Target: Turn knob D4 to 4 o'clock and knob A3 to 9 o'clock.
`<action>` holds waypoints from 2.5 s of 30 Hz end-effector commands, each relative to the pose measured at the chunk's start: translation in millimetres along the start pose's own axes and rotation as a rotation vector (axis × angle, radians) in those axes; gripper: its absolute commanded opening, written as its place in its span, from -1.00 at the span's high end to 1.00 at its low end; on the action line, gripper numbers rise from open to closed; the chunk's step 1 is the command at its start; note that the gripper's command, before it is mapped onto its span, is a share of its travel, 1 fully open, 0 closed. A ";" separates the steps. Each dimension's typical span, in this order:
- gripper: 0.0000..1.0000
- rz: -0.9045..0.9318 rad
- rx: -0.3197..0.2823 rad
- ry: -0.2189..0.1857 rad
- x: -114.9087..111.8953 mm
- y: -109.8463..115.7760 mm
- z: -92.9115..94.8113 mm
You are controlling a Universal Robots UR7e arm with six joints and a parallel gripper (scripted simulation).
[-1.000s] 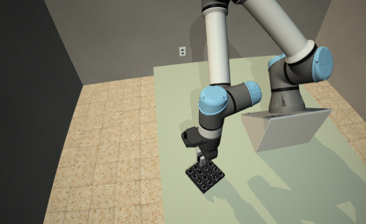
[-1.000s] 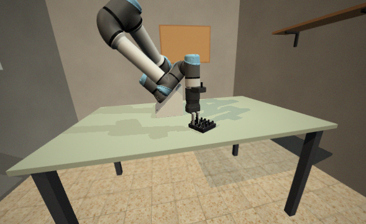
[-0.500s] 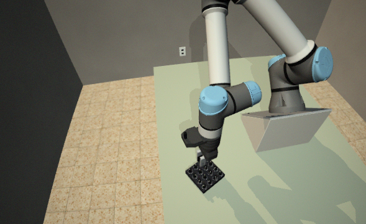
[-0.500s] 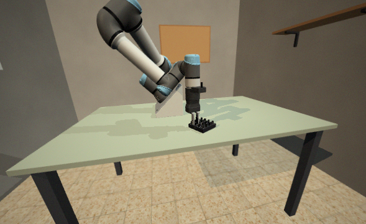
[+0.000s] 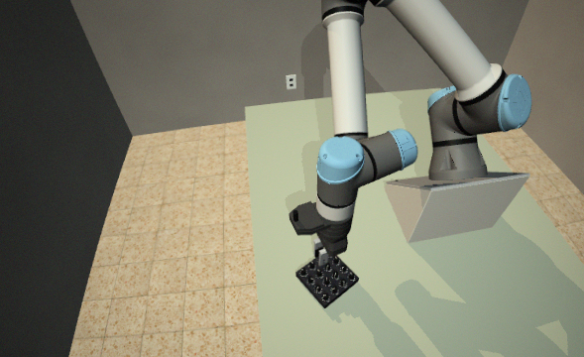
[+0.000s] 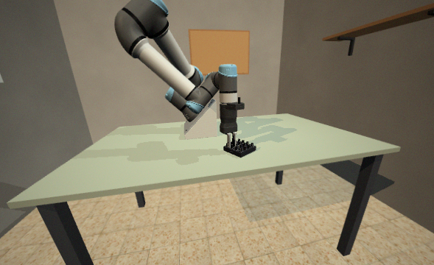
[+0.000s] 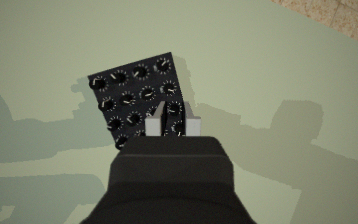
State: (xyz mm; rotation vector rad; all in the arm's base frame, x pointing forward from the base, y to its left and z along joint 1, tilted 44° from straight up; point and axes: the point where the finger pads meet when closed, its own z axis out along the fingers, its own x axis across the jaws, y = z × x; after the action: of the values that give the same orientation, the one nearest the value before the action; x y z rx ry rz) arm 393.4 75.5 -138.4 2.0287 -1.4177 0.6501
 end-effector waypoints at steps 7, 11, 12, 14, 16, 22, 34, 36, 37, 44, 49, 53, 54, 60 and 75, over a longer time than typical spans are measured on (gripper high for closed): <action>0.40 0.000 0.001 0.000 0.0 -0.3 -0.4; 0.40 0.000 0.001 0.000 0.0 -0.3 -0.4; 0.40 0.000 0.001 0.000 0.0 -0.3 -0.4; 0.40 0.000 0.001 0.000 0.0 -0.3 -0.4; 0.40 0.000 0.001 0.000 0.0 -0.3 -0.4; 0.40 0.000 0.001 0.000 0.0 -0.3 -0.4; 0.40 0.000 0.001 0.000 0.0 -0.3 -0.4; 0.40 0.001 0.001 0.000 0.0 -0.3 -0.4; 0.40 0.002 0.001 0.000 0.0 -0.3 -0.4; 0.40 0.019 0.001 0.000 0.0 -0.3 -0.4; 0.40 0.042 0.001 0.000 0.0 -0.3 -0.4; 0.40 0.066 0.001 0.000 0.0 -0.3 -0.4; 0.40 0.075 0.001 0.000 0.0 -0.3 -0.4; 0.40 0.146 0.001 0.000 0.0 -0.3 -0.4; 0.40 0.373 0.001 0.000 0.0 -0.3 -0.4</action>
State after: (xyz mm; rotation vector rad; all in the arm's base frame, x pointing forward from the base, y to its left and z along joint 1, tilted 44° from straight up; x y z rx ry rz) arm 393.3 75.5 -138.4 1.8361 -1.7372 0.7714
